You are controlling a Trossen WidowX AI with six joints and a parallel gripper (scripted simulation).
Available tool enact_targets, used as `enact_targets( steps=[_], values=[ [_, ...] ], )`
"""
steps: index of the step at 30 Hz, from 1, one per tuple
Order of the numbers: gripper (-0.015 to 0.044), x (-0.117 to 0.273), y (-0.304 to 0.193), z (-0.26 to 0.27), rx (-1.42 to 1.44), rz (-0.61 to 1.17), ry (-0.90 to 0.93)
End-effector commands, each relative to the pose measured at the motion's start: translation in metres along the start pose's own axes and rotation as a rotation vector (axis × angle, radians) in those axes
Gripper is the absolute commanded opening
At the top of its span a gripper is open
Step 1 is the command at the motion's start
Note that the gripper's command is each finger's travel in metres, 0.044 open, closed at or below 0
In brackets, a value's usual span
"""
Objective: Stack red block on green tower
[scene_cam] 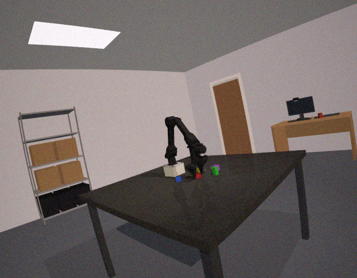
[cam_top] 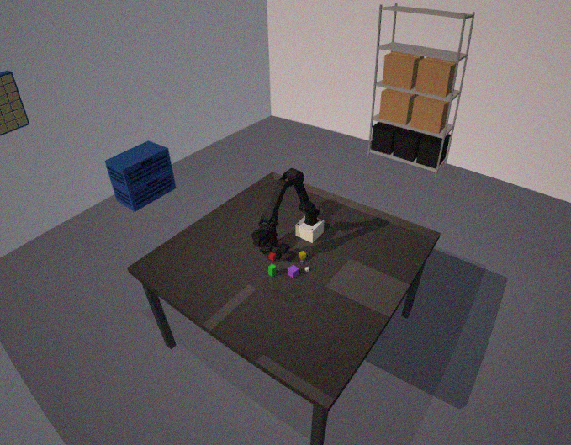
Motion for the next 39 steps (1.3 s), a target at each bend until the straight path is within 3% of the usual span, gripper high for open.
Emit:
enact_targets(
  steps=[1,18,30,39],
  values=[
    [0.0440,-0.0076,-0.0026,0.0001,0.005,0.007,-0.004],
    [0.0440,-0.0080,-0.0025,0.0000,0.005,0.007,-0.004],
    [0.0125,-0.0080,-0.0025,0.0000,0.005,0.007,-0.004],
    [0.0045,-0.0071,-0.0025,0.0000,0.005,0.007,-0.004]
  ],
)
Point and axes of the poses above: the point midway between the two fingers, 35 mm back from their tips, its own x axis back along the fingers, its own z axis across the jaws, y = z × x, the point moved 10 cm from there along x, back along the fingers, and after that the axes turned 10 degrees about -x, right-handed, at the moved point
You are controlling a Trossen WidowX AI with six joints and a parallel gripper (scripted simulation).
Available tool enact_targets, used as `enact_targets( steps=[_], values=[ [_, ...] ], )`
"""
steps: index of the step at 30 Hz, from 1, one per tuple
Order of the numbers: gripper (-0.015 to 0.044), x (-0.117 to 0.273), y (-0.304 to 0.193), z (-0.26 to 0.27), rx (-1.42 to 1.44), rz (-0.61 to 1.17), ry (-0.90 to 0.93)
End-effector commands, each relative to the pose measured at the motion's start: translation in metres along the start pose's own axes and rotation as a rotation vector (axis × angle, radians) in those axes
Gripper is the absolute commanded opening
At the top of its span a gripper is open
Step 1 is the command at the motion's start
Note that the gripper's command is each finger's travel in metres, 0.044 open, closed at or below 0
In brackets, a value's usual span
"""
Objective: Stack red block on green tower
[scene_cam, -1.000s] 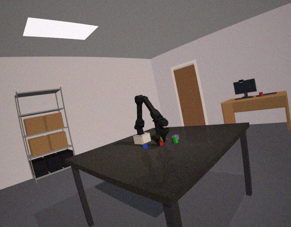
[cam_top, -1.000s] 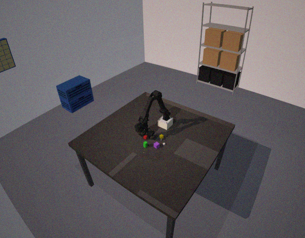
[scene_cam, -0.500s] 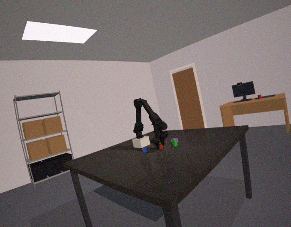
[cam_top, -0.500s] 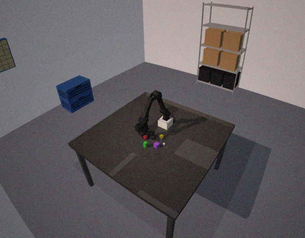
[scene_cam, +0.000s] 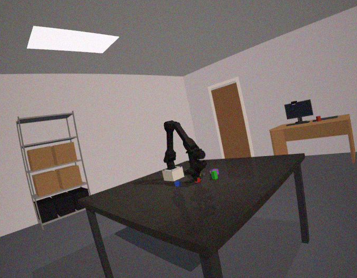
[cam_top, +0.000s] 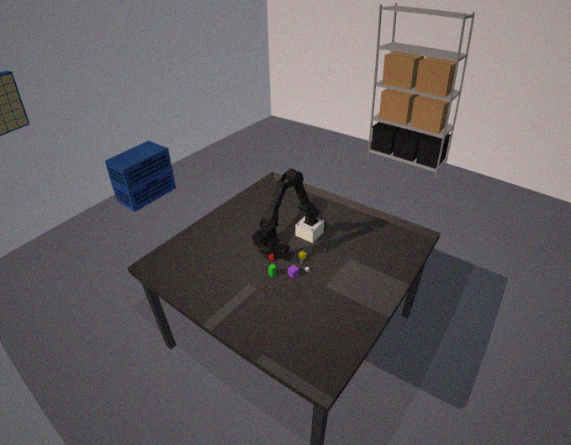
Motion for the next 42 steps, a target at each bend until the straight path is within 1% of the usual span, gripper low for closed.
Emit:
enact_targets(
  steps=[1,2,26,37,42],
  values=[
    [0.0019,0.003,0.000,0.000,0.005,0.002,-0.004],
    [0.0000,0.005,0.000,0.000,0.005,0.002,-0.004],
    [0.0000,0.114,0.001,0.001,0.005,0.001,-0.004],
    [0.0000,0.117,-0.001,0.002,0.005,0.001,-0.004],
    [0.0000,0.119,0.016,0.012,0.010,-0.003,0.003]
  ],
)
Point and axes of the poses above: the point midway between the two fingers, 35 mm back from their tips, its own x axis back along the fingers, its own z axis across the jaws, y = z × x, the point moved 10 cm from there along x, back along the fingers, and after that the axes turned 10 degrees about -x, right-handed, at the moved point
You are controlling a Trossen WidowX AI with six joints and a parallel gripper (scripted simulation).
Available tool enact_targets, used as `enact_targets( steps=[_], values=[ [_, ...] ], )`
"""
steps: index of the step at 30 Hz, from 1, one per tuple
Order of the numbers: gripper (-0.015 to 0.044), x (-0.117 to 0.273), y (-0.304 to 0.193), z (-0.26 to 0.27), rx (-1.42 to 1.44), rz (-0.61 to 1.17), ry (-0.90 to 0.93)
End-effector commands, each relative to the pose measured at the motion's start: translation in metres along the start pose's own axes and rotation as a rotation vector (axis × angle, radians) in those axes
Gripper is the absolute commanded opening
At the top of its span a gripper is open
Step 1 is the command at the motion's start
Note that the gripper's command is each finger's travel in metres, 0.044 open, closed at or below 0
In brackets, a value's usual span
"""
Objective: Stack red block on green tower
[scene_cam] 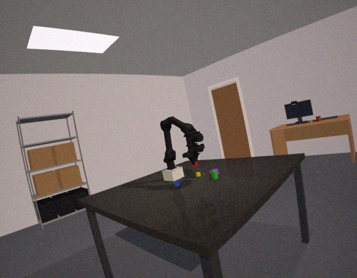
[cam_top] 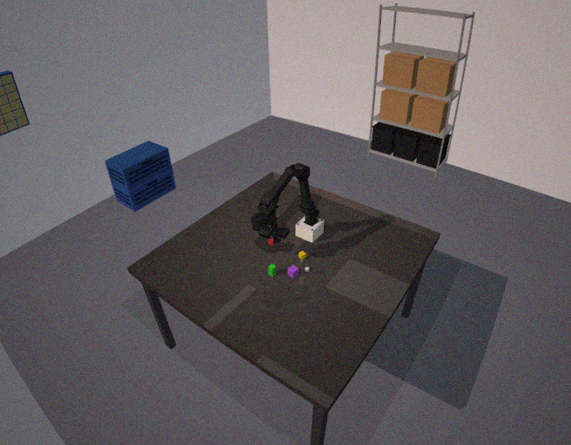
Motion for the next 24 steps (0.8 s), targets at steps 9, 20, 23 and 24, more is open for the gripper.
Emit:
enact_targets(
  steps=[9,20,23,24],
  values=[
    [0.0000,0.006,0.045,0.029,0.013,-0.016,0.003],
    [0.0000,0.005,0.080,0.061,0.002,-0.016,-0.001],
    [0.0000,0.004,0.086,0.068,-0.004,-0.016,-0.003],
    [0.0000,0.004,0.087,0.069,-0.004,-0.016,-0.003]
  ],
)
Point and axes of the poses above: the point midway between the two fingers, 35 mm back from their tips, its own x axis back along the fingers, its own z axis across the jaws, y = z × x, the point moved 10 cm from there along x, back along the fingers, and after that the axes turned 10 degrees about -x, right-handed, at the moved point
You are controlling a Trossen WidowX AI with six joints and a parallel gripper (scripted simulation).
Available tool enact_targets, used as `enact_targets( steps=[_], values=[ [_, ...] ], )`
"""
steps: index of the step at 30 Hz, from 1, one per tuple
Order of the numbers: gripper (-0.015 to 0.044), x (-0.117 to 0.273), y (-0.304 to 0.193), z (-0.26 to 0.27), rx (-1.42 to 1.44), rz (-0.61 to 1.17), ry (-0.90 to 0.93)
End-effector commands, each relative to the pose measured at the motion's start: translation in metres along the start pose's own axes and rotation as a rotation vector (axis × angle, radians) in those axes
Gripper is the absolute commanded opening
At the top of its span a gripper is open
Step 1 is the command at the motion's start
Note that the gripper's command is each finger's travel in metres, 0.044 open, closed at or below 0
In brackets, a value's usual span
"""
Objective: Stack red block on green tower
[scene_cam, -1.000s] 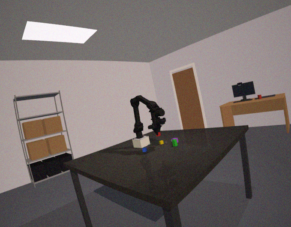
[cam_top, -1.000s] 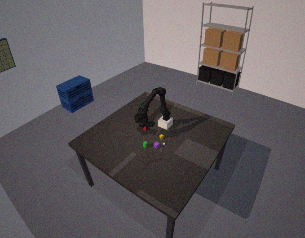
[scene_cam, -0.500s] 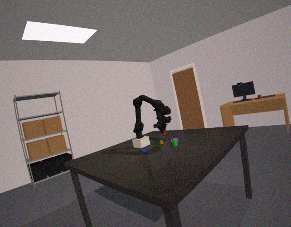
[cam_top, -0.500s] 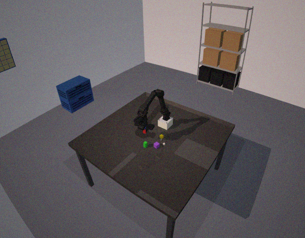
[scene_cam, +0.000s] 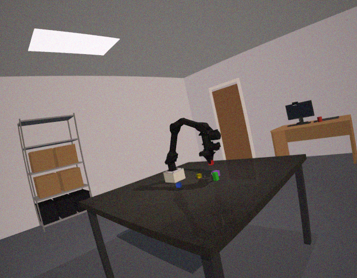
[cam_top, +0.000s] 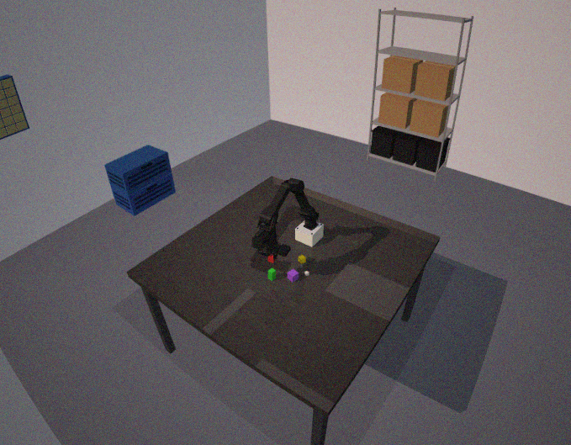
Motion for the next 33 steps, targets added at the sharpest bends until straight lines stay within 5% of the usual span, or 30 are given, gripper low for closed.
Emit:
enact_targets(
  steps=[1,33],
  values=[
    [0.0000,0.003,0.007,0.006,-0.011,-0.010,-0.007],
    [0.0000,-0.058,0.010,0.006,-0.011,-0.010,-0.007]
  ],
)
Point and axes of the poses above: the point midway between the two fingers, 35 mm back from their tips, its own x axis back along the fingers, its own z axis across the jaws, y = z × x, the point moved 10 cm from there along x, back along the fingers, and after that the axes turned 10 degrees about -x, right-handed, at the moved point
